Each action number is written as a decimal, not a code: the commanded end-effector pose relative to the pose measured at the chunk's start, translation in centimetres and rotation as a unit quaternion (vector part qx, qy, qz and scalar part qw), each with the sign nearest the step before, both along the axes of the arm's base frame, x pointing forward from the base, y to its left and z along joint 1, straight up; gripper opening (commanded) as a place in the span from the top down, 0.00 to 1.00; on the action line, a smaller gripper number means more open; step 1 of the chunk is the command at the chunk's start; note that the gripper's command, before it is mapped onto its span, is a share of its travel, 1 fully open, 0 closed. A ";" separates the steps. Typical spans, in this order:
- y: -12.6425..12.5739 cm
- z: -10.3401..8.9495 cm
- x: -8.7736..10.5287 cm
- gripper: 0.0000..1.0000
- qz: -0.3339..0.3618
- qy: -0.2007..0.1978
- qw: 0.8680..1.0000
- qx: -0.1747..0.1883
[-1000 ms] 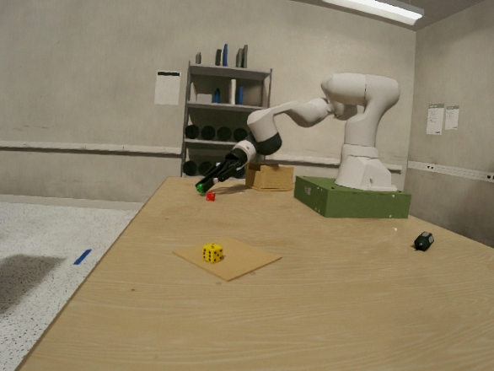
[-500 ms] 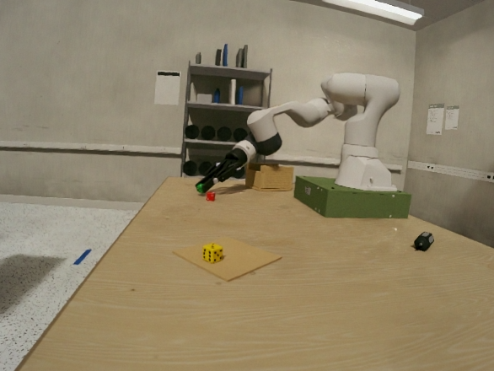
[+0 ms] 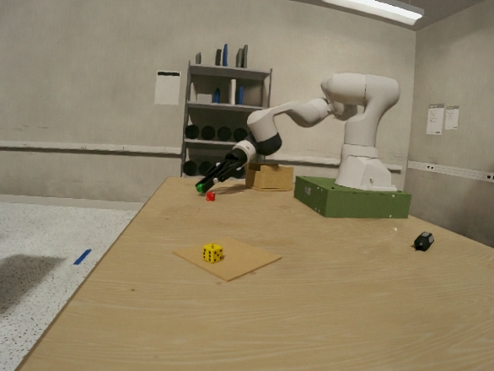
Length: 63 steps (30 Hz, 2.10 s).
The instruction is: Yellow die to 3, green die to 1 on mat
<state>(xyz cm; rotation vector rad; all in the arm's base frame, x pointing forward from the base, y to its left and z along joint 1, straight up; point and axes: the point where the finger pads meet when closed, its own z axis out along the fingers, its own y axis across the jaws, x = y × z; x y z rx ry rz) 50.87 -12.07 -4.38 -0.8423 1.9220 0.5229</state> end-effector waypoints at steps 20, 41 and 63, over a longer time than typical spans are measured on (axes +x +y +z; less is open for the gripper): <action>-0.1 -0.9 0.0 0.79 0.001 -0.002 1.000 -0.003; -0.1 -1.3 0.0 0.79 0.001 -0.002 1.000 -0.003; -0.1 -1.3 0.0 0.79 0.001 -0.002 1.000 -0.003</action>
